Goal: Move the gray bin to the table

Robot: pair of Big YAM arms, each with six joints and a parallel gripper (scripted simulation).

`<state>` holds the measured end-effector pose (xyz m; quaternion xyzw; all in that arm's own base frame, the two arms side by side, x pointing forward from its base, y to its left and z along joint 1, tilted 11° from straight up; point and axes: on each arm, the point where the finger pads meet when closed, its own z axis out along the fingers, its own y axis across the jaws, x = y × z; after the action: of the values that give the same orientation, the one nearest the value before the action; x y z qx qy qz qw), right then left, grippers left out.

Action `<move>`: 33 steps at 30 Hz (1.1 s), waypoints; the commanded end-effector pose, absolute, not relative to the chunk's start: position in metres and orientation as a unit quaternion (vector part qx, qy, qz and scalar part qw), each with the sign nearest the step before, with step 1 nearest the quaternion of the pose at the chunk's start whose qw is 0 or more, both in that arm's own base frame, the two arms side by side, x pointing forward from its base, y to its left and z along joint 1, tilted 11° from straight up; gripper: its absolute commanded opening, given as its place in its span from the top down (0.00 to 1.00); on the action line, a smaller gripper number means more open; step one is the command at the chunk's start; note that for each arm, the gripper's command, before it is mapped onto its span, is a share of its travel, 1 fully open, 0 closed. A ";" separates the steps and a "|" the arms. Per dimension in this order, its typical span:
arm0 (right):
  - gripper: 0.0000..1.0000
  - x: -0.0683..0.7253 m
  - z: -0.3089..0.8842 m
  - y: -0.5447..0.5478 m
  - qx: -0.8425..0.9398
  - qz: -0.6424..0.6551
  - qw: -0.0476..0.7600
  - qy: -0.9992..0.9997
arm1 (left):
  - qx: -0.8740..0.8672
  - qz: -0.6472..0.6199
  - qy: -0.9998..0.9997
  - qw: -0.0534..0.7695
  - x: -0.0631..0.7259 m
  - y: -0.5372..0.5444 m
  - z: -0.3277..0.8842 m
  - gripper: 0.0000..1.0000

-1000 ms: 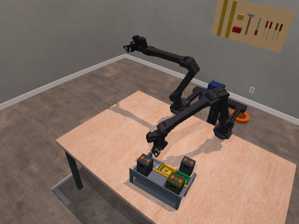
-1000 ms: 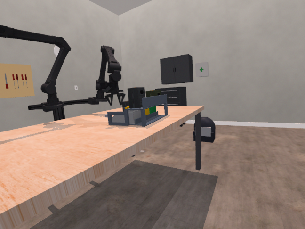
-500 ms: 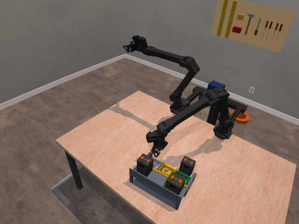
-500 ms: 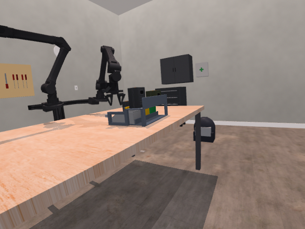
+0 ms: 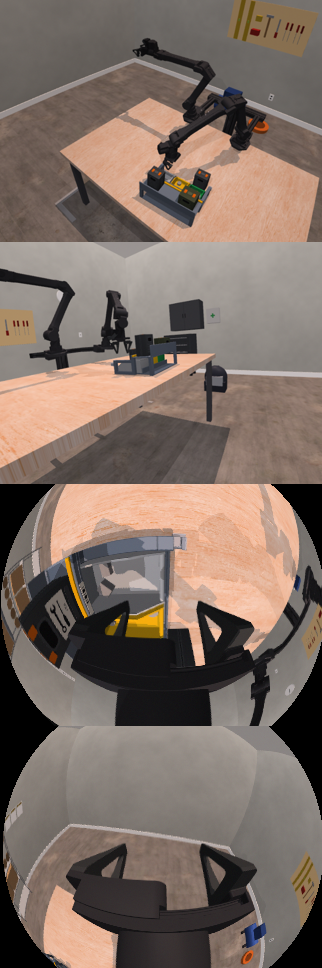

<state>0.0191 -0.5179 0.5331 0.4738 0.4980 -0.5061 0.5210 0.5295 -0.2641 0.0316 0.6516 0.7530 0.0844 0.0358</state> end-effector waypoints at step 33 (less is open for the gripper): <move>0.00 0.012 0.544 -0.511 0.472 -0.514 0.527 0.484 | 0.656 0.086 0.749 0.039 0.543 -0.263 -0.004 0.10</move>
<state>0.0191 -0.5179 0.5331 0.4738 0.4980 -0.5061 0.5210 0.5355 -0.2638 -0.0001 0.6524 0.7525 0.0841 0.0328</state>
